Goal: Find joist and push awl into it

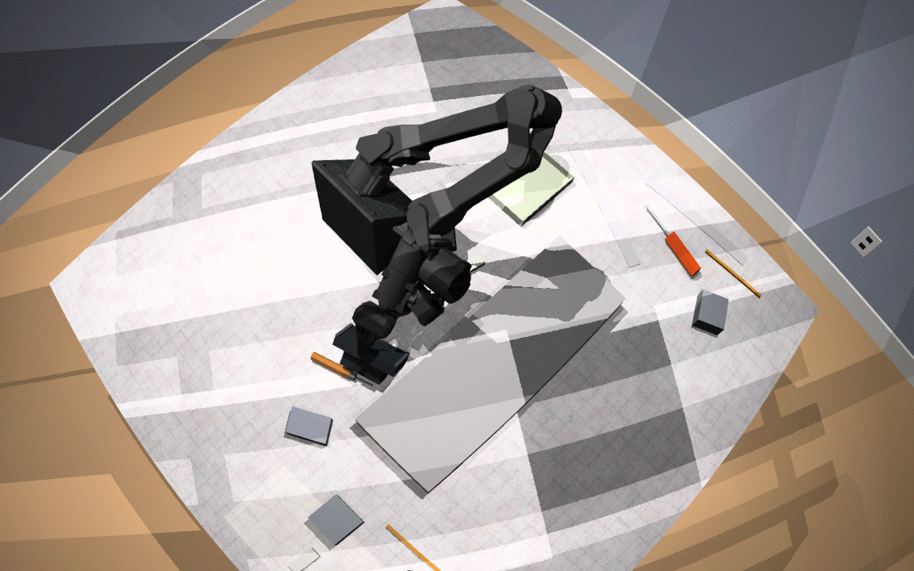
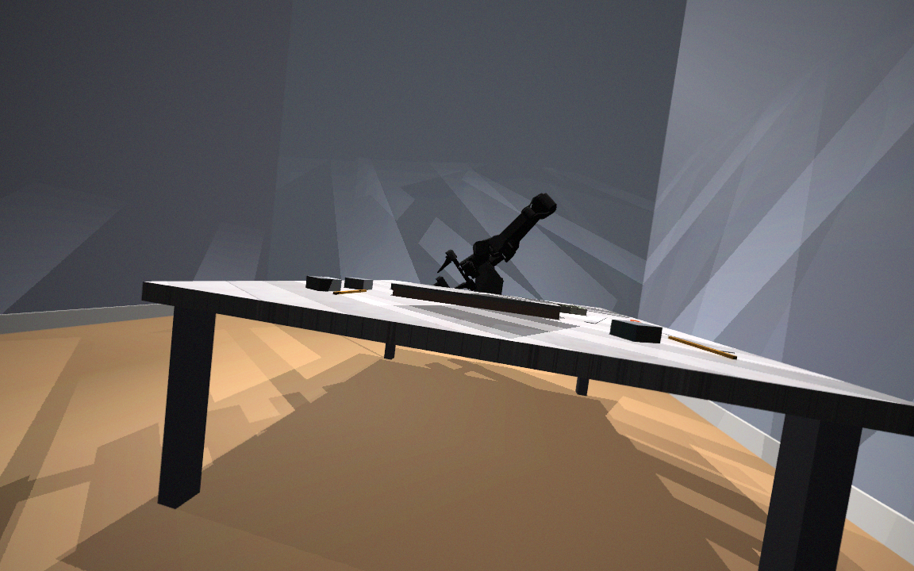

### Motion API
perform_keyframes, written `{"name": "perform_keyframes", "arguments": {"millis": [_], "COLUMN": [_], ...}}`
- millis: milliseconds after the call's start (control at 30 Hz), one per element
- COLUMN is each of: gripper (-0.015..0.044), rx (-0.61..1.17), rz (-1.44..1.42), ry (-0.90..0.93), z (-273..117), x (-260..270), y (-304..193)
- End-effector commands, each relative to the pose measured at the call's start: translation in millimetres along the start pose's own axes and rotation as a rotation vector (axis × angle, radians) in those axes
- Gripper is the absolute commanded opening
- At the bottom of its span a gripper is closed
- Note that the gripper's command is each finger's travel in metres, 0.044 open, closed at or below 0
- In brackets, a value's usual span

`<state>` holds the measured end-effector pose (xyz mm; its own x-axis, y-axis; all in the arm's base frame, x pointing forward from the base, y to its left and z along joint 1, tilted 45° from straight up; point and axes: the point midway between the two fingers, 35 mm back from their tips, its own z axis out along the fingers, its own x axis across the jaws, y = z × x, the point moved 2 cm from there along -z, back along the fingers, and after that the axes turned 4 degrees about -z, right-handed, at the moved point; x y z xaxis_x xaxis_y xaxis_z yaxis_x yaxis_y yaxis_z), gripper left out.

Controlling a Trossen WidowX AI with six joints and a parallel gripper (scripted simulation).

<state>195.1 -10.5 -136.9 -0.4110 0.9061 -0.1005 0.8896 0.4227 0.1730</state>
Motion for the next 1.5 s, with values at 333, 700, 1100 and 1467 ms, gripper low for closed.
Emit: {"name": "perform_keyframes", "arguments": {"millis": [333, 700, 1100, 1467], "gripper": [0.044, 0.044, 0.044, 0.044], "rx": [-0.001, 0.0, 0.007, 0.007], "rz": [0.001, -0.001, 0.006, 0.006], "ry": [-0.004, -0.003, -0.003, -0.003], "z": [-18, -91, -77, -77], "x": [-7, -39, -35, -35], "y": [2, -4, -2, -2]}}
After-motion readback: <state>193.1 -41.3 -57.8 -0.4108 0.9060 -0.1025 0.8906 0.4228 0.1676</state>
